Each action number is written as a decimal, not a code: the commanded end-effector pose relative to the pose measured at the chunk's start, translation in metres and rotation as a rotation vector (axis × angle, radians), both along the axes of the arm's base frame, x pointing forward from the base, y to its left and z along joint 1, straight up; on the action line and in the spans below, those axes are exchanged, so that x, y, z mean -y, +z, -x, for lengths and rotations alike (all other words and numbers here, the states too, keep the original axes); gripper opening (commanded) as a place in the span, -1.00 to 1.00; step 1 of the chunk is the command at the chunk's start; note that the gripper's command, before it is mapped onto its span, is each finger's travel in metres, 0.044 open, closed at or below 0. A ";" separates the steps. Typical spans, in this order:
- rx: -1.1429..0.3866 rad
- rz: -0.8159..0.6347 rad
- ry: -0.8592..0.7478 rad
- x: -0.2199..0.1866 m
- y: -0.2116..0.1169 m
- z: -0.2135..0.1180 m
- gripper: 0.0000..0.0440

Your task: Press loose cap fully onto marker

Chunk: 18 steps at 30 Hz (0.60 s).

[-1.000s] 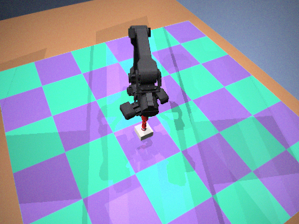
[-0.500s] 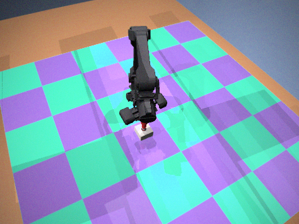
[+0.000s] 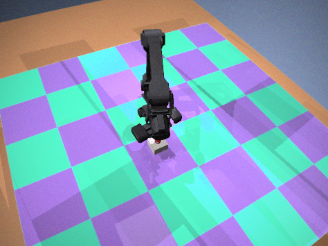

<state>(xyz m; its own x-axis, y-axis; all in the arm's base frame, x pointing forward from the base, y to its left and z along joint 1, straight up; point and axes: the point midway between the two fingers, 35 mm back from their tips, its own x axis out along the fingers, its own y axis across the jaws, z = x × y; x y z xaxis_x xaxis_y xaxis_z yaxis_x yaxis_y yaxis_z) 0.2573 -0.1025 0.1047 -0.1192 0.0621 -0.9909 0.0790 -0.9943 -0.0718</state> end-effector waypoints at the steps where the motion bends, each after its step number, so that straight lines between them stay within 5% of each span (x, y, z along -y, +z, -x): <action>1: -0.046 -0.016 0.019 -0.003 -0.018 0.007 -0.52; 13: -0.069 -0.030 0.025 -0.006 -0.019 0.015 -0.22; 18: -0.072 -0.035 0.033 -0.008 -0.014 0.021 0.25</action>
